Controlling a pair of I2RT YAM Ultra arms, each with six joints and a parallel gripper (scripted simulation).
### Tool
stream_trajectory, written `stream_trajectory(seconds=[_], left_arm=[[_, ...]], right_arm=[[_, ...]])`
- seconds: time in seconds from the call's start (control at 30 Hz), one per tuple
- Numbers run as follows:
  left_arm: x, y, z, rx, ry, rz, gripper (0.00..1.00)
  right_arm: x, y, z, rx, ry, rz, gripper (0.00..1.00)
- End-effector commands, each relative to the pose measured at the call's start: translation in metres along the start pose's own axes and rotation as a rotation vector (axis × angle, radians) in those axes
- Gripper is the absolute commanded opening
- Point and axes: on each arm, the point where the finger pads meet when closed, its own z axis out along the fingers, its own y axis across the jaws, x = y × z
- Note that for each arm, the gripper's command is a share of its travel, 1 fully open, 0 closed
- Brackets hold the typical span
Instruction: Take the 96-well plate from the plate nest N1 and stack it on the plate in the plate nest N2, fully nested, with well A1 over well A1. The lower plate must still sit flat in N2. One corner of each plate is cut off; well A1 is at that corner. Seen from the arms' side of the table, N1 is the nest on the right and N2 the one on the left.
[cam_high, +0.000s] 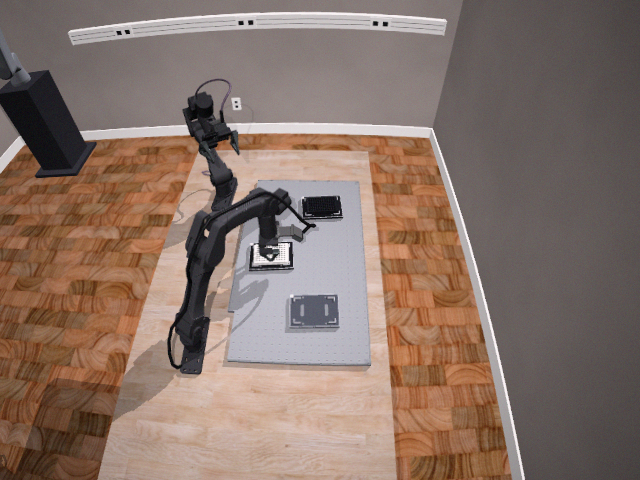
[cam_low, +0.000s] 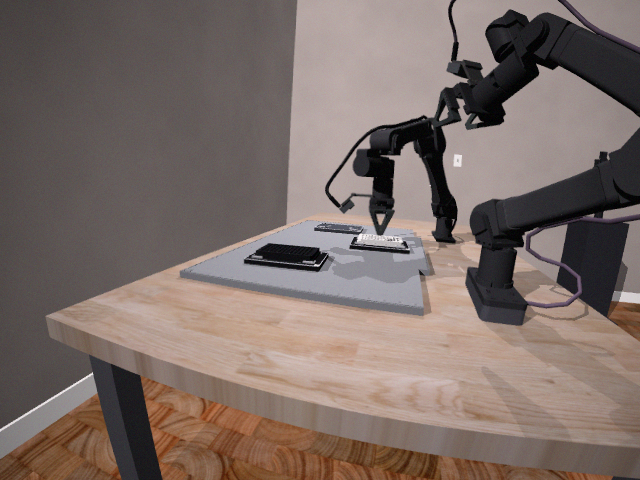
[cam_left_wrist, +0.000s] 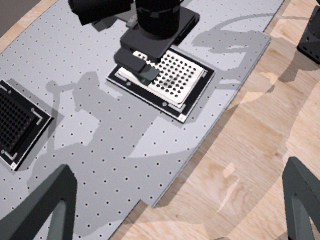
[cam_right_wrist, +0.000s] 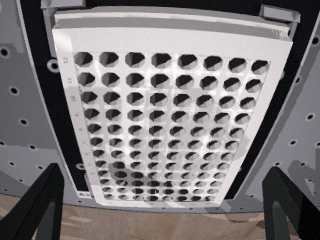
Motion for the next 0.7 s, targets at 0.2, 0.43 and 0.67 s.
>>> stream_trajectory(seconds=[0.2, 0.43, 0.67], left_arm=[[-0.006, 0.0, -0.008, 0.009, -0.028, -0.001, 1.0], [-0.018, -0.004, -0.006, 0.023, -0.069, -0.003, 1.0], [-0.041, -0.015, 0.037, 0.039, -0.076, 0.005, 1.0]], right_arm=[[-0.003, 0.002, -0.067, -0.002, -0.002, 0.003, 1.0], [-0.005, 0.002, -0.08, -0.004, -0.047, -0.01, 1.0], [-0.032, -0.02, -0.101, -0.003, -0.225, -0.009, 1.0]])
